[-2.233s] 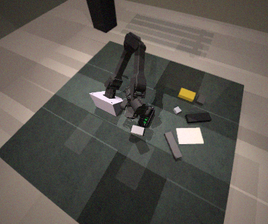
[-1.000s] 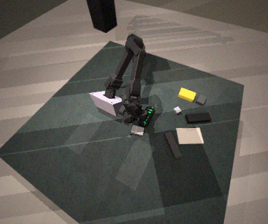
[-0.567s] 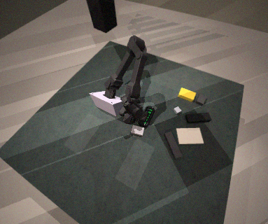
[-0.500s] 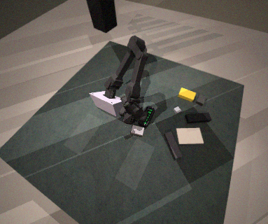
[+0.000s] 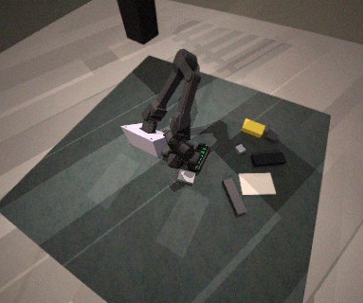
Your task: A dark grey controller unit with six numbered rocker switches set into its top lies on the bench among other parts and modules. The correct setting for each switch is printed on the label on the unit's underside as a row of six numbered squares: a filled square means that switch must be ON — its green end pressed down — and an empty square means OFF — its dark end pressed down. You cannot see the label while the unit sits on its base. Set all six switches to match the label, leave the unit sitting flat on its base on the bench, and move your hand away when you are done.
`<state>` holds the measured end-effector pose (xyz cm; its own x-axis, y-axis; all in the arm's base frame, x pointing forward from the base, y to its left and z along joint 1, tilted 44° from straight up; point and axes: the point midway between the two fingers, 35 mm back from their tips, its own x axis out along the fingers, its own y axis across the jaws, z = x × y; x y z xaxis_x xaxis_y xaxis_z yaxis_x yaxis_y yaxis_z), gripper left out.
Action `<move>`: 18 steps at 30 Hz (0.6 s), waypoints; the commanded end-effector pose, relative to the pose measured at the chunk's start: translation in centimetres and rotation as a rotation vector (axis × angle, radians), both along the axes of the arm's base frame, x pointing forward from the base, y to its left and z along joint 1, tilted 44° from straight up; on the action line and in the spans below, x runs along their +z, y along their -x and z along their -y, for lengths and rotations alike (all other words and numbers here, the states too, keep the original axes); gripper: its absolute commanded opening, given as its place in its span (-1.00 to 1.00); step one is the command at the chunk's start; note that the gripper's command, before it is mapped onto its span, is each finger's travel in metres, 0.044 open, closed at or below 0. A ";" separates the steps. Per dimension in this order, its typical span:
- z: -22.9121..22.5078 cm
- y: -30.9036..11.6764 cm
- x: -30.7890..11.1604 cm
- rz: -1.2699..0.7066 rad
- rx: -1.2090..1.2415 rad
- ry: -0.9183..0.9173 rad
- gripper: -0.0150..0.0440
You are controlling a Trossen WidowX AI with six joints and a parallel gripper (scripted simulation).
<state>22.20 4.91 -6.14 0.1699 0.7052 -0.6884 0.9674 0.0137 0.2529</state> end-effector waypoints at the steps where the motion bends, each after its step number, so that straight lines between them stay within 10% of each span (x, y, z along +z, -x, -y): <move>1: -0.1 -0.2 0.1 0.000 -0.004 -0.004 -0.49; 18: -0.2 -0.9 0.1 0.000 -0.004 -0.005 -0.49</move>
